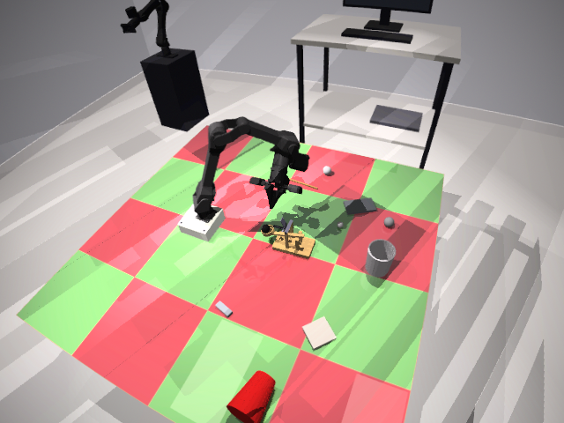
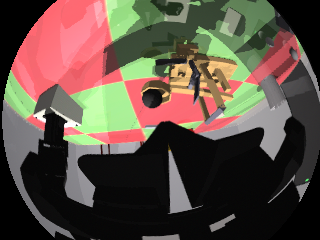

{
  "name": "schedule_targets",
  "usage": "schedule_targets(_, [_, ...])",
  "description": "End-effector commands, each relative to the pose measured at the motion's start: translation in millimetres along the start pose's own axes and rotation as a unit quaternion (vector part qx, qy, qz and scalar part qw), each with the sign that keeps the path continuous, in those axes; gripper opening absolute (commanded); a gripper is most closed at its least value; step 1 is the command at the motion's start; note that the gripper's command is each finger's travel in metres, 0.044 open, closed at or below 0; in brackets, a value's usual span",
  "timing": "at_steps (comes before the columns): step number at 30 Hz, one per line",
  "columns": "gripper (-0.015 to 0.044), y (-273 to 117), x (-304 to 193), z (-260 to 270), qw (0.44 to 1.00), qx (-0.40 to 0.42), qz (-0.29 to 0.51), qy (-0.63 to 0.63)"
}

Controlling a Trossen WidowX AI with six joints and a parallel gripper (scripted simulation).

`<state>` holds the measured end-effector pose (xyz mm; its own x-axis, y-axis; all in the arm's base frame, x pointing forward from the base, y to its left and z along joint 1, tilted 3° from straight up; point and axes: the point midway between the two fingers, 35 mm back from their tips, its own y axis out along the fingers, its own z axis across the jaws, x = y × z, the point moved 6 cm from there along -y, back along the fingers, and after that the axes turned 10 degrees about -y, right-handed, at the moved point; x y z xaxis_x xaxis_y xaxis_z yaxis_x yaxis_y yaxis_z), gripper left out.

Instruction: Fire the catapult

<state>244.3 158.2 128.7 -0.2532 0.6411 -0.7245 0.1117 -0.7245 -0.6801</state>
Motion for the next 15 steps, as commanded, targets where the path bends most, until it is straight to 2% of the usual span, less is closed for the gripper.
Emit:
schedule_targets(1, [0.0, 6.4, 5.9, -1.4, 1.0, 0.001, 0.003, -0.005])
schedule_targets(15, [0.0, 22.2, 22.1, -6.0, 1.0, 0.001, 0.003, -0.005])
